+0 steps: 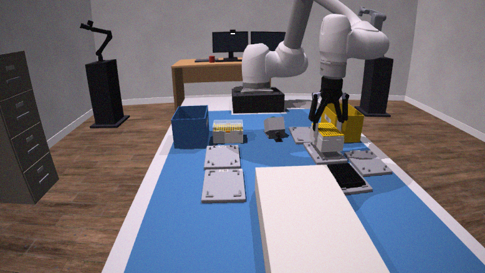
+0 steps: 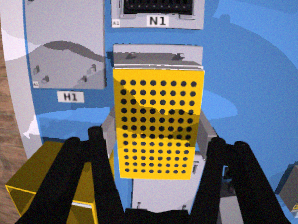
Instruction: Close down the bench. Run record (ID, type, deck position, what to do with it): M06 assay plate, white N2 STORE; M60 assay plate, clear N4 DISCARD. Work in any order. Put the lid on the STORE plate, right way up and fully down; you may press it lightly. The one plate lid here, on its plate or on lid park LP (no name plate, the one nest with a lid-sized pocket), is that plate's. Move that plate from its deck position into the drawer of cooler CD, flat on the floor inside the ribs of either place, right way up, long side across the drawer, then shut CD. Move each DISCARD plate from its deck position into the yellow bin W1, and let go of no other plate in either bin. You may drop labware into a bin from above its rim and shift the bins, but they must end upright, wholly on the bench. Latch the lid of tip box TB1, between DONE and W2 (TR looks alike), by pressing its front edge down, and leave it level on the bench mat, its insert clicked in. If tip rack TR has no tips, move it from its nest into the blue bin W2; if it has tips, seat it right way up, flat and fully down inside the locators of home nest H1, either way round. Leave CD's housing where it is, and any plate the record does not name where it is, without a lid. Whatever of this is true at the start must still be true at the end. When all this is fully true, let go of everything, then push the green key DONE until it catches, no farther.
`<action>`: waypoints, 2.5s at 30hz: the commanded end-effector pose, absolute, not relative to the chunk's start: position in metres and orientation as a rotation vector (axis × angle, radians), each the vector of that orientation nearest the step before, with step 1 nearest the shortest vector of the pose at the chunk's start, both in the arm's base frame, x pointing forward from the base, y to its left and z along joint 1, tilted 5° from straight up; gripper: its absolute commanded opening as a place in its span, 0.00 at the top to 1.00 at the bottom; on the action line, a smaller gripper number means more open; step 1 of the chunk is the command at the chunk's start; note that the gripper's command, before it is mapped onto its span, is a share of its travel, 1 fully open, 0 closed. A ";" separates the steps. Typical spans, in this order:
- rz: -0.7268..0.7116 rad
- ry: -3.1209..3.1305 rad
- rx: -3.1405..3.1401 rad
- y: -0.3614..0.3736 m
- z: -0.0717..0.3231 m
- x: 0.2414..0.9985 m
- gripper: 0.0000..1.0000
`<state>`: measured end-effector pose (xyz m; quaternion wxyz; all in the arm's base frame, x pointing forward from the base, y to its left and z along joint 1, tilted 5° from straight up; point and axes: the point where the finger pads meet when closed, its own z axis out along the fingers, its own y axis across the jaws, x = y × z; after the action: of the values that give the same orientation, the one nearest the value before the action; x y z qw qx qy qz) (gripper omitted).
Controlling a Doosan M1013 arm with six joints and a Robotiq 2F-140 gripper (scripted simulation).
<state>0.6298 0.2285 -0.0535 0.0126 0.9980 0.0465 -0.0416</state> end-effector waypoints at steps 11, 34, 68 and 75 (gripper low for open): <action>-0.129 0.145 3.110 0.229 -0.038 0.631 1.00; -0.129 0.145 3.110 0.230 -0.010 0.633 1.00; -0.129 0.145 3.110 0.231 0.030 0.637 1.00; -0.129 0.145 3.110 0.231 0.036 0.637 1.00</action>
<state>0.6371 0.2311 0.0350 0.0126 0.9980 0.0465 -0.0415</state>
